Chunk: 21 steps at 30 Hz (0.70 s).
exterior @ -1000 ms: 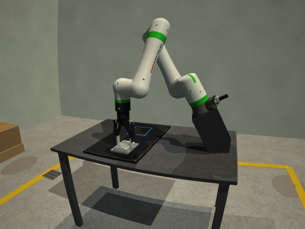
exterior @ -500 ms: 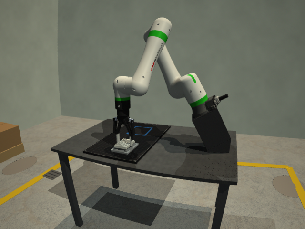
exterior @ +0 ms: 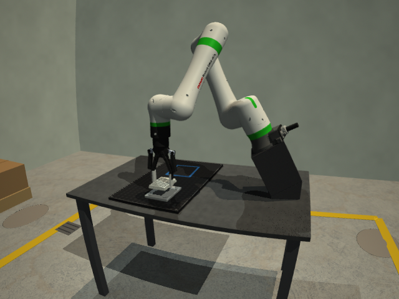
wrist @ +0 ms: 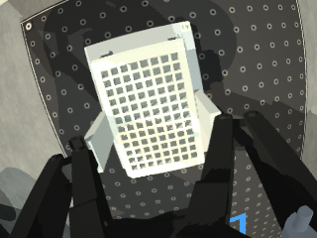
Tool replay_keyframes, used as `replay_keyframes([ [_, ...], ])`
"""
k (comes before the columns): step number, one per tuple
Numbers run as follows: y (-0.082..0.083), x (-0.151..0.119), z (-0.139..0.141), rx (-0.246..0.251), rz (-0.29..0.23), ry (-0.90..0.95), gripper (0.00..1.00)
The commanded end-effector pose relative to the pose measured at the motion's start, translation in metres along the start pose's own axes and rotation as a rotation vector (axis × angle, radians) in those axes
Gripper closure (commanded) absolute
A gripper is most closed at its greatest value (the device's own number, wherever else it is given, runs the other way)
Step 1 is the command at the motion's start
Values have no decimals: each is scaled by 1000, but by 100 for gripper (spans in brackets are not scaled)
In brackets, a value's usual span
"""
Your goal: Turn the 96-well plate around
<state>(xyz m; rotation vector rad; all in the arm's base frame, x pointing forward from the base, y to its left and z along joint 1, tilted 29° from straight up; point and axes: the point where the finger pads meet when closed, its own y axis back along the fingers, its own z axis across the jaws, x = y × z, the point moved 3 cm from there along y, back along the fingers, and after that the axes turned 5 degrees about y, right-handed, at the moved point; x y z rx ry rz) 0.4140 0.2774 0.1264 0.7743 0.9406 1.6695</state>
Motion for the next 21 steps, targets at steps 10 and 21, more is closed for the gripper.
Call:
replay_keyframes([
  [10,20,0,0,0,0,0,100],
  [21,28,0,0,0,0,0,100],
])
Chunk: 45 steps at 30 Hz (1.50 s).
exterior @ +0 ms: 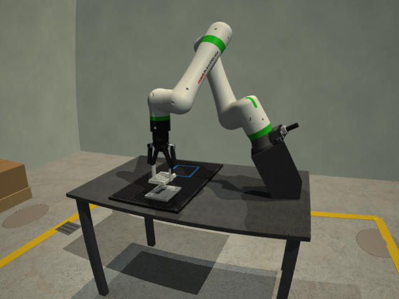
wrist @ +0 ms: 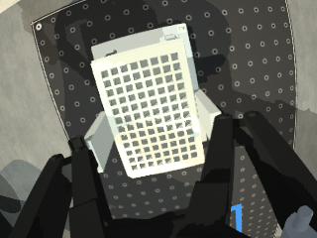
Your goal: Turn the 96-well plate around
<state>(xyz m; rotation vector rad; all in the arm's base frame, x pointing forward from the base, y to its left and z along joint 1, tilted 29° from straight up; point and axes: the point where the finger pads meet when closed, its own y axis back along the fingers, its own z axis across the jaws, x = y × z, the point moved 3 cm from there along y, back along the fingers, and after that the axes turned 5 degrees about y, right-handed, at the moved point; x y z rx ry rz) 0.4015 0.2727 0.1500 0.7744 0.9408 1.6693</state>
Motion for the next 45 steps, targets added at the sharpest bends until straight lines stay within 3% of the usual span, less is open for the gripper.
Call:
replay_keyframes([
  [1,1,0,0,0,0,0,100],
  [14,1,0,0,0,0,0,100],
  [19,0,-17,1,0,0,-144,100],
  [45,-2,-90,4,0,0,-144,100],
])
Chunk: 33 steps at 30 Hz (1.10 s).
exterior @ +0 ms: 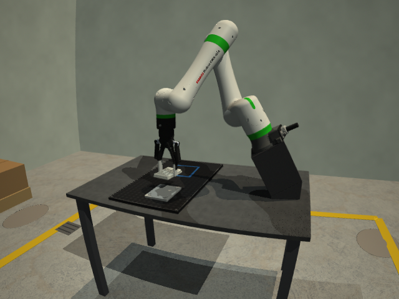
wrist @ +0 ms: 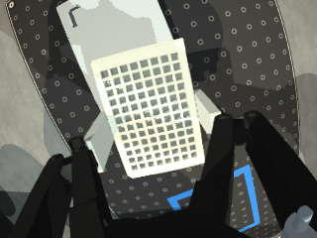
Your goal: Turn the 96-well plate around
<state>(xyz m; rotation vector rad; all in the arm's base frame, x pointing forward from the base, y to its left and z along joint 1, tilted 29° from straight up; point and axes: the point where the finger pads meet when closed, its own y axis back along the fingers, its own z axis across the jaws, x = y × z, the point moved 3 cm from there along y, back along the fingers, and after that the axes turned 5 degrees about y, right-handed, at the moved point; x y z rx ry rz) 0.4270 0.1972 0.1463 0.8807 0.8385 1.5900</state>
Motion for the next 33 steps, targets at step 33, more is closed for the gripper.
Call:
replay_keyframes([
  [33,-4,-105,21,2,1,1,100],
])
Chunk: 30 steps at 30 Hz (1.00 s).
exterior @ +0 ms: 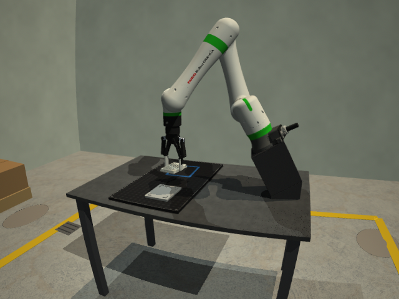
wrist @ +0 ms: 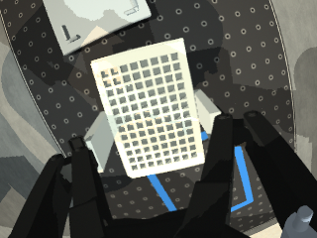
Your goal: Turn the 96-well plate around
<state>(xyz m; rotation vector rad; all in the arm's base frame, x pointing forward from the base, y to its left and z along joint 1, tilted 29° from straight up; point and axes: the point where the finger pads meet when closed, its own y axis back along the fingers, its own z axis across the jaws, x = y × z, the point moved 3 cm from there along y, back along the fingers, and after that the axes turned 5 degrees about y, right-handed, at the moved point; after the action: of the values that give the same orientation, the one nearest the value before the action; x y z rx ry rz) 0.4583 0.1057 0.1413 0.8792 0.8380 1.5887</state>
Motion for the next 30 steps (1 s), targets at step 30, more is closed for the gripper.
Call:
replay_keyframes([
  [30,-4,-98,20,3,3,1,100],
])
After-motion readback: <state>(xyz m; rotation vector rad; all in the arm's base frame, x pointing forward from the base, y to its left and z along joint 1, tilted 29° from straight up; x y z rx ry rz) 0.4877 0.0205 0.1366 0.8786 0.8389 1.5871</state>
